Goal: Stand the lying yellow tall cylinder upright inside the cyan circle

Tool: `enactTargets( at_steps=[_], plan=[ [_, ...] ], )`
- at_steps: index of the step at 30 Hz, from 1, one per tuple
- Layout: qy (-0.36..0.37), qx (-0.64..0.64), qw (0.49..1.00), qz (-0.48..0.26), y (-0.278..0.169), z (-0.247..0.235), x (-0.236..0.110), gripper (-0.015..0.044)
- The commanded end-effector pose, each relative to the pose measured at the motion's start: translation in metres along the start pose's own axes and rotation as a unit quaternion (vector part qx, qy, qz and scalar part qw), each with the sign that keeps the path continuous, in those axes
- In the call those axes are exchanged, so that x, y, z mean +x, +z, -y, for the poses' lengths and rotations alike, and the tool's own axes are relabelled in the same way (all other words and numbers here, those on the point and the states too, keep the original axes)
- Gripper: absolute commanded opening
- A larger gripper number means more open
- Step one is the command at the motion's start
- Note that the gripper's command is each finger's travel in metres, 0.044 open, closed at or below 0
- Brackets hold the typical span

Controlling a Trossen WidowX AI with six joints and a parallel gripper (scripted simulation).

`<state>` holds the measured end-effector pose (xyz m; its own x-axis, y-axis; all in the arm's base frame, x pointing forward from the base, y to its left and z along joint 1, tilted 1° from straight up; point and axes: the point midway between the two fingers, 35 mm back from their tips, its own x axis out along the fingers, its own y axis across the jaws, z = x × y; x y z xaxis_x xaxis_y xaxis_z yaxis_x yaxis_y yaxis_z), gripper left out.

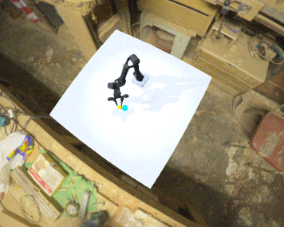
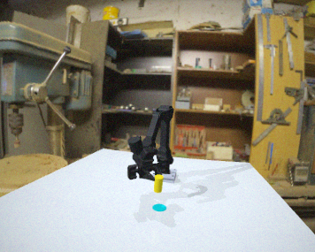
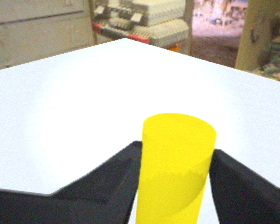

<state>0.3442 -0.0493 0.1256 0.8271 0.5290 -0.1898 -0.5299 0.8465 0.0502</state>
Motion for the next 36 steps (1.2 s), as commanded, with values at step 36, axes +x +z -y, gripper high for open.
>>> enactTargets(
  at_steps=[36],
  plan=[
    [0.027, -0.038, 0.998, 0.051, 0.003, -0.026, -0.024, 0.0105]
  ],
)
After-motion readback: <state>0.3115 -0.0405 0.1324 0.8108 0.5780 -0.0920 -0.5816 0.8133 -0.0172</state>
